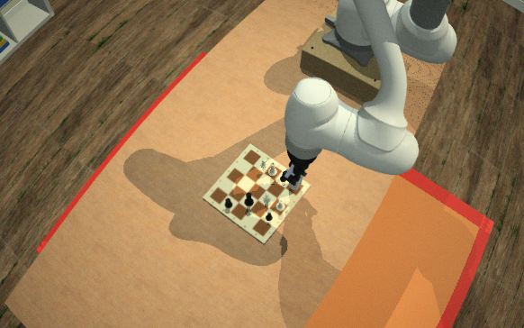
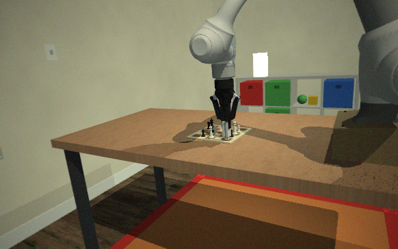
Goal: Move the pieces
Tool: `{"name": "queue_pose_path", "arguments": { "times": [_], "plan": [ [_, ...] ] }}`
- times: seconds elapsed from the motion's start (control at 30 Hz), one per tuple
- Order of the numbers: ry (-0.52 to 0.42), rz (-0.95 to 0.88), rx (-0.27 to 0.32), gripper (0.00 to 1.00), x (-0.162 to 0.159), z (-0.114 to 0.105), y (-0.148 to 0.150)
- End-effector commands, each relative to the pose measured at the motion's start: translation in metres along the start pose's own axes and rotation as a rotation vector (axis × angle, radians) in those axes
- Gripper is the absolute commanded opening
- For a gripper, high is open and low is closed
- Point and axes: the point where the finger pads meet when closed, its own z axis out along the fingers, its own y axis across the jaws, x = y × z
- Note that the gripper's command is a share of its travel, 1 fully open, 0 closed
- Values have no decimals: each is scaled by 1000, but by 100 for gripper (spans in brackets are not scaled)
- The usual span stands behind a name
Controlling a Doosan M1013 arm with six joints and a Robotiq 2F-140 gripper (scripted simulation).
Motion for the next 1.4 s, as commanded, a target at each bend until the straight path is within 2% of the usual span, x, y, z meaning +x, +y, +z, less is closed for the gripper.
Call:
{"name": "queue_pose_path", "arguments": {
  "times": [0.0,0.57,0.6,0.67,0.7,0.77,0.8,0.93,0.97,1.03,1.07,1.37],
  "plan": [
    [0,0,0,0,0,0,0],
    [0,0,0,0,0,0,0],
    [0,0,0,4,0,0,0],
    [0,0,0,4,0,0,0],
    [0,0,0,9,0,0,0],
    [0,0,0,9,0,0,0],
    [0,0,0,13,0,0,0],
    [0,0,0,13,0,0,0],
    [0,0,0,18,0,0,0],
    [0,0,0,18,0,0,0],
    [0,0,0,22,0,0,0],
    [0,0,0,22,0,0,0]
  ]
}}
